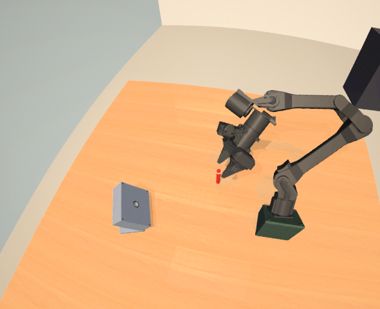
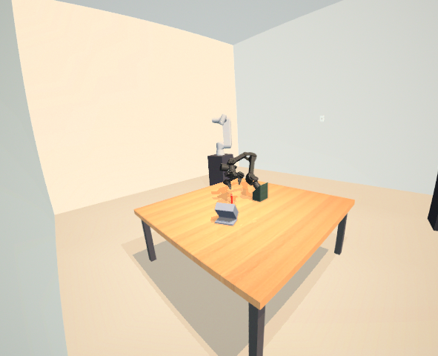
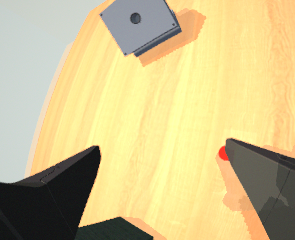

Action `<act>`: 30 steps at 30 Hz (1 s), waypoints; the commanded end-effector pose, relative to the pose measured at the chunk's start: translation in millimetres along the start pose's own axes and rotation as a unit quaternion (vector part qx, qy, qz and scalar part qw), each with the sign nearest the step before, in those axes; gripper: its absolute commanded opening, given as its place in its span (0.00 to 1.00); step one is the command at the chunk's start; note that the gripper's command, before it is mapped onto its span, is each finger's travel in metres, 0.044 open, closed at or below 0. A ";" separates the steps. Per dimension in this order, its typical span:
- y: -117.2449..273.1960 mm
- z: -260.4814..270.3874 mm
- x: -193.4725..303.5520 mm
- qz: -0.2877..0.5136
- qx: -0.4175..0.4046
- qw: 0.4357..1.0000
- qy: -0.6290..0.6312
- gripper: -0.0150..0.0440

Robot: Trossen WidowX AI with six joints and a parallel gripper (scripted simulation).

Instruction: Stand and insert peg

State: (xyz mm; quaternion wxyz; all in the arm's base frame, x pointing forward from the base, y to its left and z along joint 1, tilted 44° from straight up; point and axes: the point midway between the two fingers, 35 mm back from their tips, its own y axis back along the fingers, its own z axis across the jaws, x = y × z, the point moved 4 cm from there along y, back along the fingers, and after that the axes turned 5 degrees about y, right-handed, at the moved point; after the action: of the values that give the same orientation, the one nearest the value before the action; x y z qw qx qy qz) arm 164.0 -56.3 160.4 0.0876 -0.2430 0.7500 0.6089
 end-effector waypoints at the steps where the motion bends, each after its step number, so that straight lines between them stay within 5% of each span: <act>1: -4.4 -1.1 0.2 0.059 0.007 0.998 -0.009 1.00; 18: -18.9 -6.4 -16.8 0.290 0.131 0.948 0.029 1.00; 30: -25.2 -5.0 -37.2 0.343 0.221 0.909 0.083 1.00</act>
State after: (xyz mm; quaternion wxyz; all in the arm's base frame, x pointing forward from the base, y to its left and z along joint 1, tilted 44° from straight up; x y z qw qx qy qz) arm 207.3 -55.0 154.4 -0.1368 0.0038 0.9030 0.4073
